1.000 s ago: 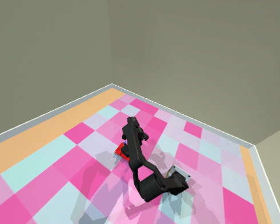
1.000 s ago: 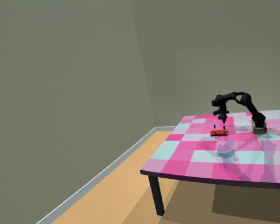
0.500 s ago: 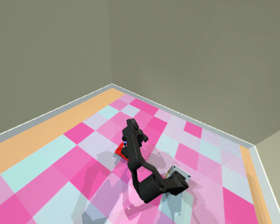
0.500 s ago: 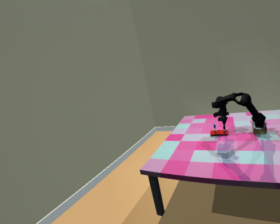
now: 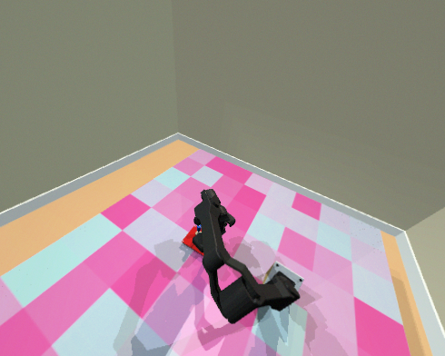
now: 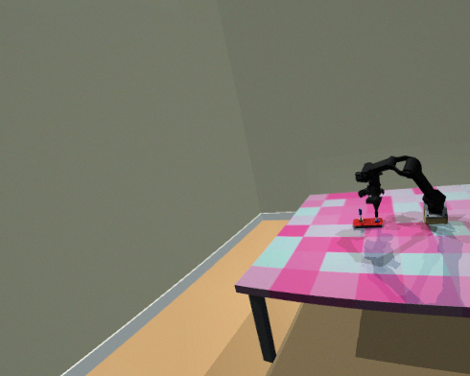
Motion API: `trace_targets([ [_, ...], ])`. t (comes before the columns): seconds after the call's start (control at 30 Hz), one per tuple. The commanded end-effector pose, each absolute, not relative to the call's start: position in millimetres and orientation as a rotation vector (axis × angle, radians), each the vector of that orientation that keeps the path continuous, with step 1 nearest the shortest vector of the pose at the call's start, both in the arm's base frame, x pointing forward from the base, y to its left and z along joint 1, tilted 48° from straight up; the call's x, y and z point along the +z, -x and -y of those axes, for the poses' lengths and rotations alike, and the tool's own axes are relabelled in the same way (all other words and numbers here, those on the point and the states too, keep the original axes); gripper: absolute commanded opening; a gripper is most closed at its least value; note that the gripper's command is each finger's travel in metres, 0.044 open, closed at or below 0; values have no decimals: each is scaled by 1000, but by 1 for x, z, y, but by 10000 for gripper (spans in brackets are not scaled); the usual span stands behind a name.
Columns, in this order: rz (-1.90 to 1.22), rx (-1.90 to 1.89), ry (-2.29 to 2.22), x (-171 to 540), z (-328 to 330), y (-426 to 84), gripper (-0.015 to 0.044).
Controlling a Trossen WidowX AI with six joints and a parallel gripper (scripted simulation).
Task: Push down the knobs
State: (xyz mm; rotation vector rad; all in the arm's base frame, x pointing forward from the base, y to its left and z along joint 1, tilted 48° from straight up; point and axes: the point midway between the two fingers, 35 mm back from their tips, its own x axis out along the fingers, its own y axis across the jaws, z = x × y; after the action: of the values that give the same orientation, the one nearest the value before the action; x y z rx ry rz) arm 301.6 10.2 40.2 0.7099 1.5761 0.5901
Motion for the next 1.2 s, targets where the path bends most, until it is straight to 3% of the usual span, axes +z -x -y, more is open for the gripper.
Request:
trace_targets([
  [0.0,-1573,589,-713,40,-11,-302,0],
  [1.17,-1573,590,-713,37,-15,-302,0],
])
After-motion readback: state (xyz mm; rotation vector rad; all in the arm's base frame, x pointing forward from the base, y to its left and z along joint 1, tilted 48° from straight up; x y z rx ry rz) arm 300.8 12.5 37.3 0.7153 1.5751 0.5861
